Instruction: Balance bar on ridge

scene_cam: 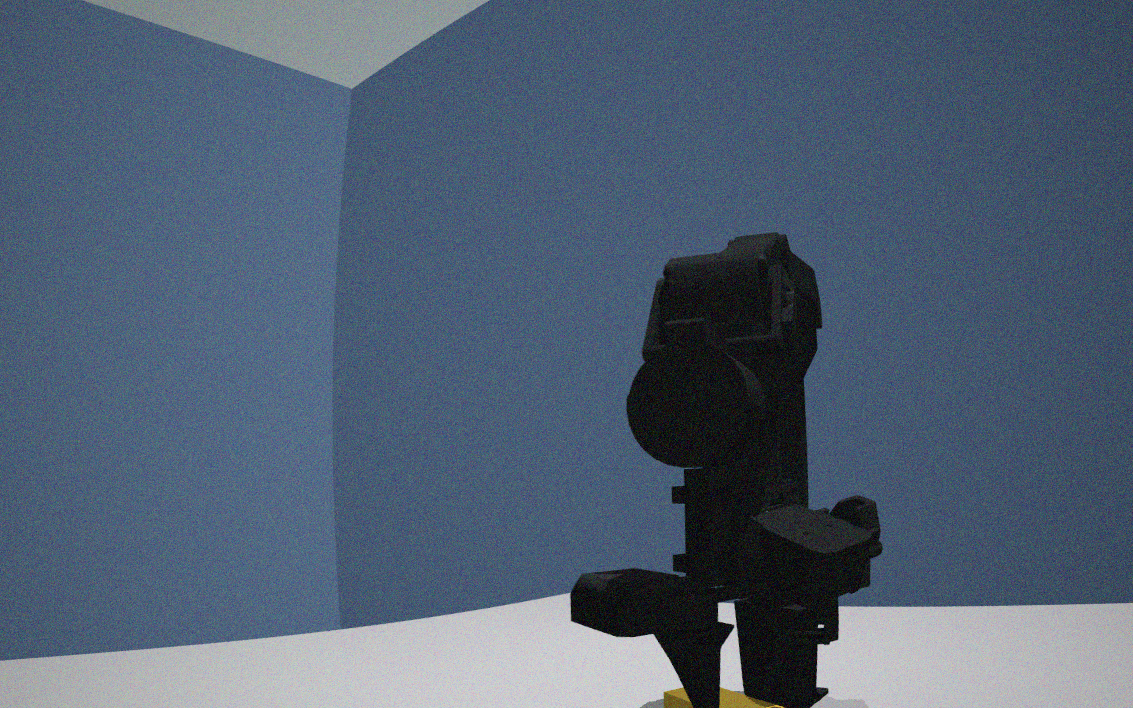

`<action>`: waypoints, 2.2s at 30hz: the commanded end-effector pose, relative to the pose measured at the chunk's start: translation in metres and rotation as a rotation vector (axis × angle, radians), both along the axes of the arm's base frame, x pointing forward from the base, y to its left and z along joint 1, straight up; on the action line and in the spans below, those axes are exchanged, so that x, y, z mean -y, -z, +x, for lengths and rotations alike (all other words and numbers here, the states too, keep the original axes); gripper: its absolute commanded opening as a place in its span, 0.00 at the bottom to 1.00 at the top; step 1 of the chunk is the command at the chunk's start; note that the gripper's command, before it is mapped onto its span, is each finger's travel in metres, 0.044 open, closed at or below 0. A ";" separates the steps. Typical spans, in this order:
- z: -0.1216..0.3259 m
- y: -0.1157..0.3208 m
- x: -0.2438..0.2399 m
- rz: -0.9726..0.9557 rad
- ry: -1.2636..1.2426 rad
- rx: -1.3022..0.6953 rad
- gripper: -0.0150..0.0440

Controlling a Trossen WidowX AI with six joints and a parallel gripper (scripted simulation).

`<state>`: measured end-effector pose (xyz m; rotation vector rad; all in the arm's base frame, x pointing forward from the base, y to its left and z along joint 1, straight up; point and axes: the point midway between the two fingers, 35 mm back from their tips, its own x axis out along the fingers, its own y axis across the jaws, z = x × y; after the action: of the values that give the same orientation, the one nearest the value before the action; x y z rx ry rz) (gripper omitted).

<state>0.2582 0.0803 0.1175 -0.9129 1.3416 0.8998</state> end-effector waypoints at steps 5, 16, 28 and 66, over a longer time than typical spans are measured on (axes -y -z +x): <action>0.000 0.000 0.000 0.000 0.000 0.000 0.25; 0.000 0.000 0.000 0.000 0.000 0.000 0.25; 0.000 0.000 0.000 0.000 0.000 0.000 0.54; 0.000 0.000 0.000 0.000 0.000 0.000 0.55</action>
<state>0.2582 0.0803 0.1175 -0.9129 1.3416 0.8998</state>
